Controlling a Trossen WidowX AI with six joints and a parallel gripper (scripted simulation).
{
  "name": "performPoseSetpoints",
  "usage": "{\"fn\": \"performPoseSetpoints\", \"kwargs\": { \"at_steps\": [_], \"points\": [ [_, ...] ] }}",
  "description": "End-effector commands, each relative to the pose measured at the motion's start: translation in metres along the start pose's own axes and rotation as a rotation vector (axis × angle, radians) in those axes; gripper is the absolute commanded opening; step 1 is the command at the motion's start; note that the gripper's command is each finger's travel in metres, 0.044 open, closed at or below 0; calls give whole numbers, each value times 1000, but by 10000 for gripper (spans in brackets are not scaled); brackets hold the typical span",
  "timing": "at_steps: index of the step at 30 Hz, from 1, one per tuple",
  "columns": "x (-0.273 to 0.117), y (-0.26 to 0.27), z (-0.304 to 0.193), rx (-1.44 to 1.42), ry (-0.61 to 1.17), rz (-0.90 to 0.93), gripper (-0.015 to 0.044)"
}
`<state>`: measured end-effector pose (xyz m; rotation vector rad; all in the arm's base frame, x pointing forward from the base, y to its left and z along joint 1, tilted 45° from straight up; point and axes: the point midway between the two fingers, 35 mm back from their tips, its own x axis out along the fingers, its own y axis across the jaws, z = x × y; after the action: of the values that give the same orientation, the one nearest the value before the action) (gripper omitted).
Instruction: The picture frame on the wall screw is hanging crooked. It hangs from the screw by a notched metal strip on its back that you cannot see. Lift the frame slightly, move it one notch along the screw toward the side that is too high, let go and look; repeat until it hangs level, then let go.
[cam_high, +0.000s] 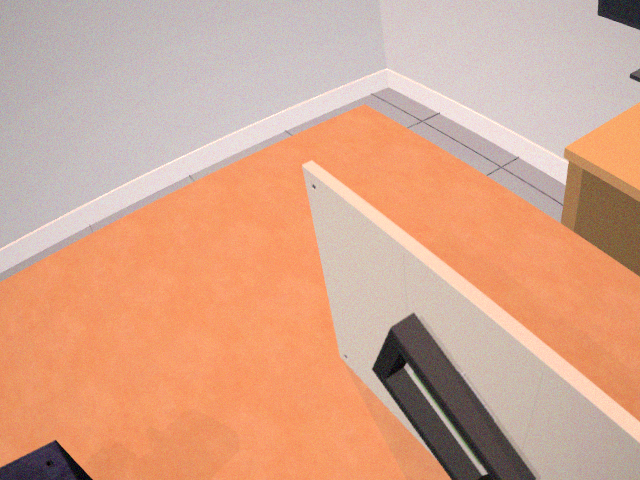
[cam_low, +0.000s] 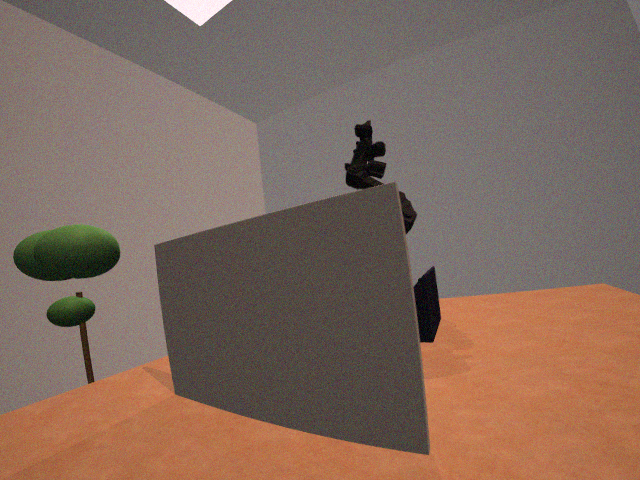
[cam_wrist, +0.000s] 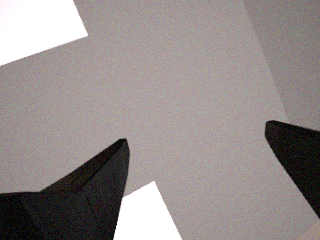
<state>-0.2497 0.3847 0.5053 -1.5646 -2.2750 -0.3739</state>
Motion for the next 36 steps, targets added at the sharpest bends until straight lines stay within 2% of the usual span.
{"fn": "performPoseSetpoints", "kwargs": {
  "at_steps": [1, 5, 6, 13, 21, 29, 36],
  "points": [
    [-1, -1, -2, 8, 9, -3, 374],
    [-26, -18, -48, 167, 177, -62, 269],
    [-35, -21, -61, 215, 227, -81, 260],
    [-113, -29, -144, 561, 564, -237, 260],
    [-225, 2, -207, 952, 934, -445, 260],
    [-343, 67, -222, 1312, 1305, -671, 260],
    [-437, 137, -190, 1577, 1650, -866, 260]
  ]
}}
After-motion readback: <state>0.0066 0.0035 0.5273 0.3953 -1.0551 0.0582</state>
